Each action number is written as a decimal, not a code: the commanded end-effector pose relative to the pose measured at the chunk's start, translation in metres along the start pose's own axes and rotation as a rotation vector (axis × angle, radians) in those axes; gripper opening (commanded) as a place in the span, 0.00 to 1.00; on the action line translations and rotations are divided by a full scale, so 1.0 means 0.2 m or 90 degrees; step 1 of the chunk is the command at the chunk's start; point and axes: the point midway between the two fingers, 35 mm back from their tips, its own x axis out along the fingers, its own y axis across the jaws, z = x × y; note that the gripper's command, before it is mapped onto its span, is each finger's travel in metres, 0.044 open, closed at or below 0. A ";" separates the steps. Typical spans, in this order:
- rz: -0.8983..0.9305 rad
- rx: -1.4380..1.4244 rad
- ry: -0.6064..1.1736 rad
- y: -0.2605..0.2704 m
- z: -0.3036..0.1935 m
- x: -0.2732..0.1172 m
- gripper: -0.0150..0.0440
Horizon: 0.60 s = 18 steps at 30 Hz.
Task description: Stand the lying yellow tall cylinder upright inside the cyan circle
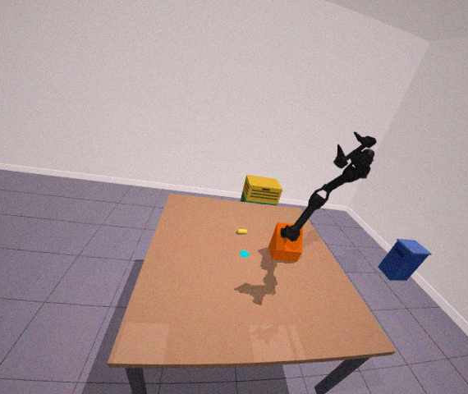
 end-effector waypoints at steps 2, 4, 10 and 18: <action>-0.005 0.001 -0.005 0.00 0.03 0.00 0.84; -0.017 0.003 -0.018 0.00 0.11 -0.01 0.78; -0.045 -0.059 -0.060 0.07 0.46 -0.05 0.78; -0.057 -0.166 -0.112 0.28 0.91 -0.07 0.78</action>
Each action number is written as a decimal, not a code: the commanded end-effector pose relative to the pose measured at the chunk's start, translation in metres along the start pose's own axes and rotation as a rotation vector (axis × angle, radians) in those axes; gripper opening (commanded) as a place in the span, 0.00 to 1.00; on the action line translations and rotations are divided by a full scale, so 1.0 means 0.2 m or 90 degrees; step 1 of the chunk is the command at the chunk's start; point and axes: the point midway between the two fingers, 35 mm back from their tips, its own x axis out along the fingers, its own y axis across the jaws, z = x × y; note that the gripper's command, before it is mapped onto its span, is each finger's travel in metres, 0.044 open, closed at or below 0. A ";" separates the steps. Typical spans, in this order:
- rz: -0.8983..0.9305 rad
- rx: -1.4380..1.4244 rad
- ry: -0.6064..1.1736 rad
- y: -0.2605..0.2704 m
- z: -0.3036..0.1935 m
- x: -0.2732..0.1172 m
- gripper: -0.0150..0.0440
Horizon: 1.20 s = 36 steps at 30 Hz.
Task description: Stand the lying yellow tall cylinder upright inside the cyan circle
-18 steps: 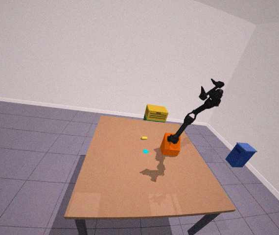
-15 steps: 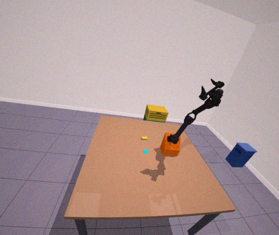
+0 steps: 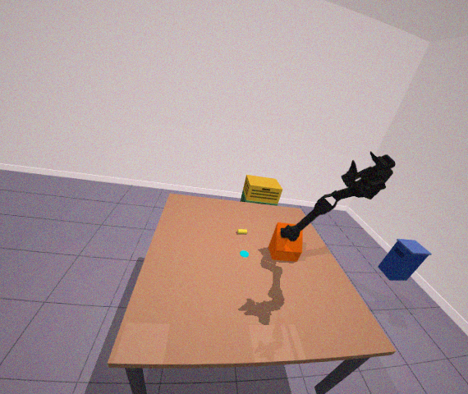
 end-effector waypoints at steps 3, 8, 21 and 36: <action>0.004 -0.079 -0.043 0.14 0.35 0.03 0.78; 0.019 -0.142 -0.075 0.31 0.60 0.08 0.78; 0.108 -0.286 -0.141 0.92 1.05 0.23 0.78; 0.291 -0.406 -0.166 1.79 1.14 0.43 0.78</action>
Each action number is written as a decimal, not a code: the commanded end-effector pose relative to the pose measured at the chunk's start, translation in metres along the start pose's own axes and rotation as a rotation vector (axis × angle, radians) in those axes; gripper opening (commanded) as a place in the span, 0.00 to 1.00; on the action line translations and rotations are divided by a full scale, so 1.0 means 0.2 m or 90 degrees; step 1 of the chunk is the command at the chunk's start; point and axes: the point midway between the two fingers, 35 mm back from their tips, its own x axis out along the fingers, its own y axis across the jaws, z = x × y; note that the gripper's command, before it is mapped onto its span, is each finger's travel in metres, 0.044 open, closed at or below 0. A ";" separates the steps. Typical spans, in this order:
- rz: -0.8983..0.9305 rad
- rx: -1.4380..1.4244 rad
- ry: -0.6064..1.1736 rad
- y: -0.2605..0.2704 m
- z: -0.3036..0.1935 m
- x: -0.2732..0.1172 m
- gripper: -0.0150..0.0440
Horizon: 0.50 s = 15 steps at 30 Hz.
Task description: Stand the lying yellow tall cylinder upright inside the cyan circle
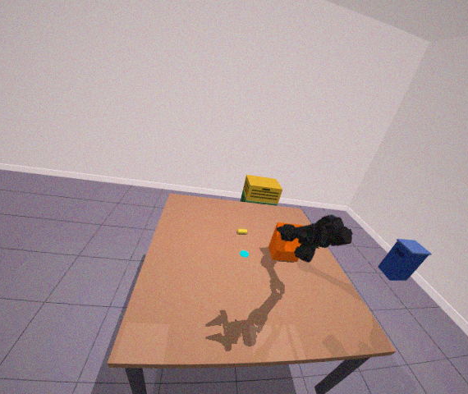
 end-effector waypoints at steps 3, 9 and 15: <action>0.095 -0.028 -0.020 0.31 0.12 0.22 0.78; 0.191 -0.040 -0.032 0.64 0.17 0.39 0.78; 0.295 -0.037 -0.036 0.99 0.17 0.53 0.78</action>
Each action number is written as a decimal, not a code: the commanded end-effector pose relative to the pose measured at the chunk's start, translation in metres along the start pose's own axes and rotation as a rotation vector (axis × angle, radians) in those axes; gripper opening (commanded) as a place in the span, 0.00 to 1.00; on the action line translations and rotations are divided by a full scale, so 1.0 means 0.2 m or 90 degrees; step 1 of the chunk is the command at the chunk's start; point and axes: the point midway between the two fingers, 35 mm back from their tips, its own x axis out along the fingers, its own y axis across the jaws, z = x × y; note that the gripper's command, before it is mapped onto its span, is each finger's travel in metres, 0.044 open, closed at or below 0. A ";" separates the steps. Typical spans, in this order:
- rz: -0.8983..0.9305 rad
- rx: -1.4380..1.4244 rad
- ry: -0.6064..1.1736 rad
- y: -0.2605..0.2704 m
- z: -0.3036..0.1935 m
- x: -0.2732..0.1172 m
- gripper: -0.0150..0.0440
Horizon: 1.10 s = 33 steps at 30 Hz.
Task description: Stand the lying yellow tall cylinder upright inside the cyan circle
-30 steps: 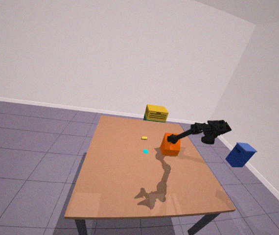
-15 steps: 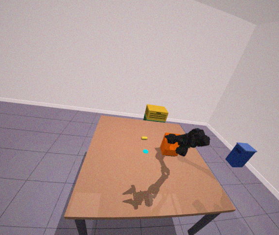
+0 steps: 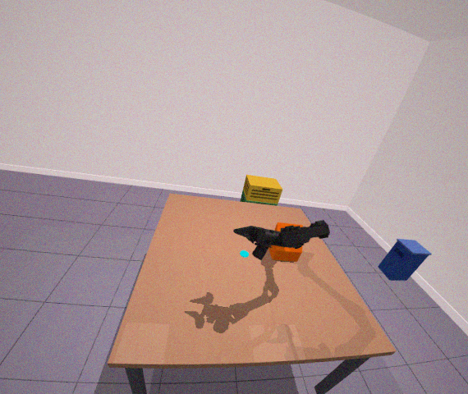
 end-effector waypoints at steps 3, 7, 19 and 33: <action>0.113 0.012 -0.007 0.32 -0.01 0.24 0.78; 0.186 0.029 -0.008 0.53 -0.04 0.37 0.78; 0.406 0.120 0.004 1.21 -0.19 0.60 0.78; 0.656 0.300 0.045 1.98 -0.41 0.59 0.78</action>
